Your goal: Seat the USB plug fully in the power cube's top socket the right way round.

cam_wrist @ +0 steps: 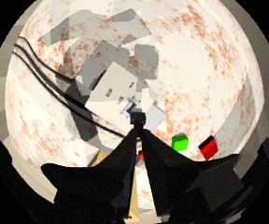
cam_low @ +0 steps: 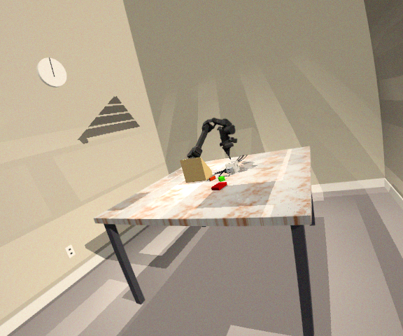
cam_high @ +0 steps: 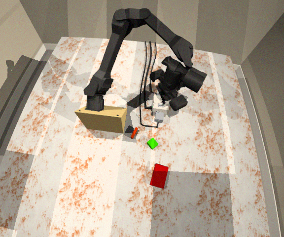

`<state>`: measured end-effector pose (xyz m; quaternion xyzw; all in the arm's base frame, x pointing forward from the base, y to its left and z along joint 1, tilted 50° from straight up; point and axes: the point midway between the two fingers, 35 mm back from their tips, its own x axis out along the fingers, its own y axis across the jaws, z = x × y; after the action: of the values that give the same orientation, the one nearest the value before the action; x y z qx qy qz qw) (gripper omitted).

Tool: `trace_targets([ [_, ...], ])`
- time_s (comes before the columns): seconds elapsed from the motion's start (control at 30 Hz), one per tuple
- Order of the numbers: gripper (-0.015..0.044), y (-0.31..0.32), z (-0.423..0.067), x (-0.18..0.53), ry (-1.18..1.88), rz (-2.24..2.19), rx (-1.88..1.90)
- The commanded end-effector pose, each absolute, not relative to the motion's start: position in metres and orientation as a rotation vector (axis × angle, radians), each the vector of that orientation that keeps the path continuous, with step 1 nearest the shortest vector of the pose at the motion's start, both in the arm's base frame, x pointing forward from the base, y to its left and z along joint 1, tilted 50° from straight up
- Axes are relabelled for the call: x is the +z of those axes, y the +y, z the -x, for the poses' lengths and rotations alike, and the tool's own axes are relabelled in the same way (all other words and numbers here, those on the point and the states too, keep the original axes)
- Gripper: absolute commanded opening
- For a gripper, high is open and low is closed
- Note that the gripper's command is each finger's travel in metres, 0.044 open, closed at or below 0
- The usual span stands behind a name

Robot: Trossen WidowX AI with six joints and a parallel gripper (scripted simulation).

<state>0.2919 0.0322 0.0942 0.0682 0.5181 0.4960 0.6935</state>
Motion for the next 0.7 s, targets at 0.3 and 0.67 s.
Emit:
trace_targets([
  [0.3, 0.0000, 0.0324, -0.2918, 0.0940, 1.340, -0.416, 0.903],
  [0.67, 0.0000, 0.0324, -0.2918, 0.0940, 1.475, -0.638, 0.711],
])
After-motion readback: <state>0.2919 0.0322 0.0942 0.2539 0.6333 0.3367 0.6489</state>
